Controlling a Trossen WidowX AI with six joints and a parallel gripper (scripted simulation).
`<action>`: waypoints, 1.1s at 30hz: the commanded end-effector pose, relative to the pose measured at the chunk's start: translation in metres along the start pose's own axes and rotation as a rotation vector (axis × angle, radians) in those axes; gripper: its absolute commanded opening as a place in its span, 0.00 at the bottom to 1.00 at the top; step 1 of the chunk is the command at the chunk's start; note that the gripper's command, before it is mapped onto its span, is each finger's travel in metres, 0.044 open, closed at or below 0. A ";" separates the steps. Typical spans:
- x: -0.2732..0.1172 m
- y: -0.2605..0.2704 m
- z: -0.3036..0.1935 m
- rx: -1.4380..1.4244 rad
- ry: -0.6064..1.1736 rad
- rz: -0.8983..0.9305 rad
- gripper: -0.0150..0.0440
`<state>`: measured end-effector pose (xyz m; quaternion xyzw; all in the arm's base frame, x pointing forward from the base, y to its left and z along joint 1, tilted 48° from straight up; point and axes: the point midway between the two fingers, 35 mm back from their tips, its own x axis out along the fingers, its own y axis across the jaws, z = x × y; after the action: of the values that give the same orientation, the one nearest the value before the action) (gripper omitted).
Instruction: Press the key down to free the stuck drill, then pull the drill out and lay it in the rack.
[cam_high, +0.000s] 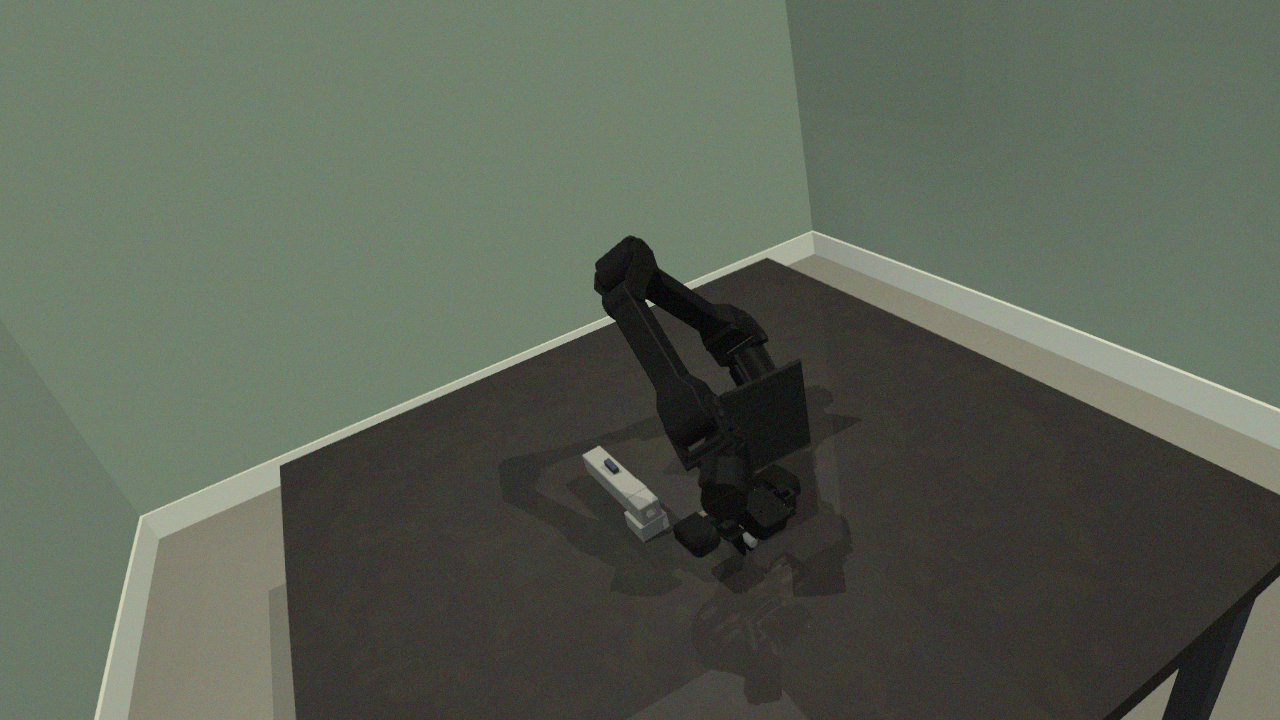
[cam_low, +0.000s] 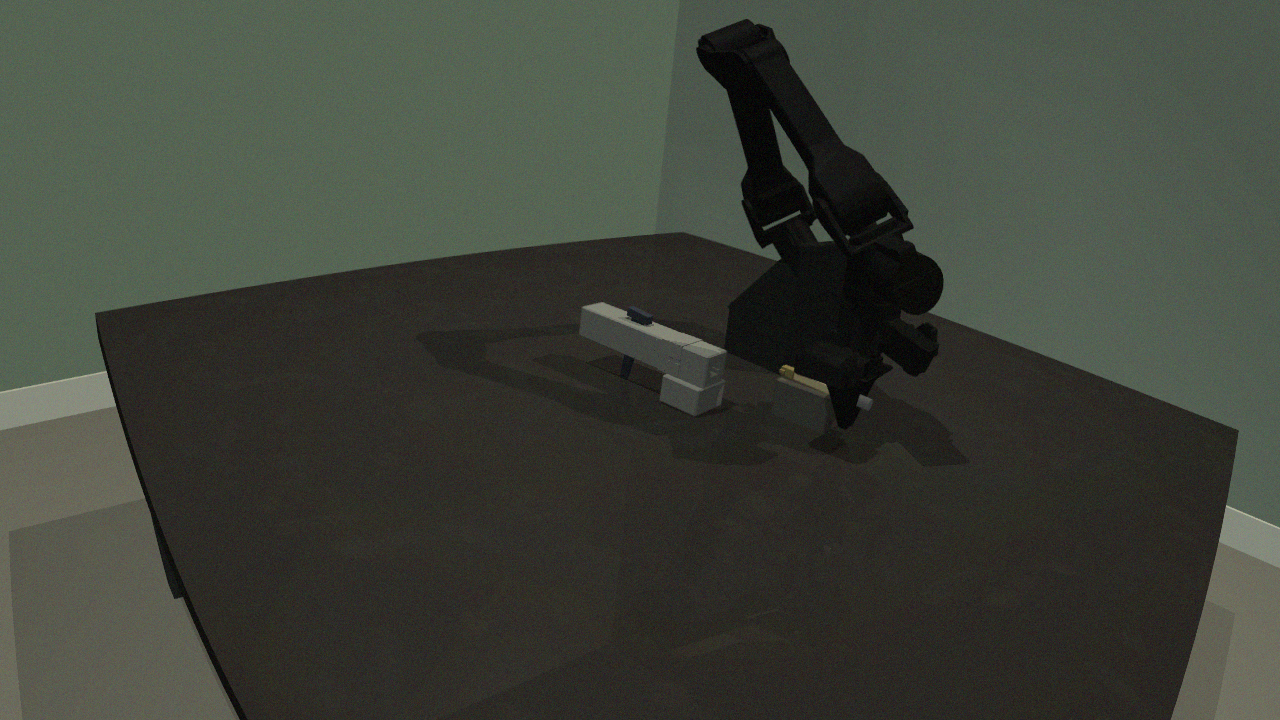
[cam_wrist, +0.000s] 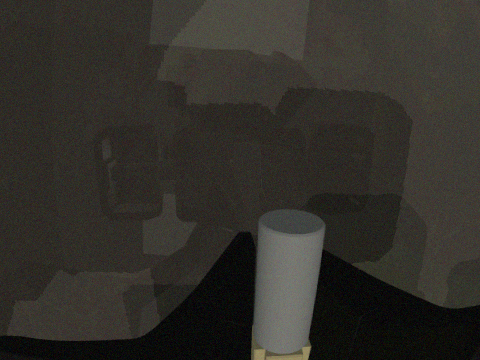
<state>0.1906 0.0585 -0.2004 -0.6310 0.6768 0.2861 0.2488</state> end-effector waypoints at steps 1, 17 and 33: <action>0.006 0.002 -0.005 -0.001 0.016 0.010 0.25; 0.006 0.002 -0.005 -0.001 0.016 0.010 0.25; 0.000 0.000 0.000 0.000 0.000 0.000 0.48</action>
<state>0.1914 0.0588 -0.2010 -0.6317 0.6756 0.2855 0.2509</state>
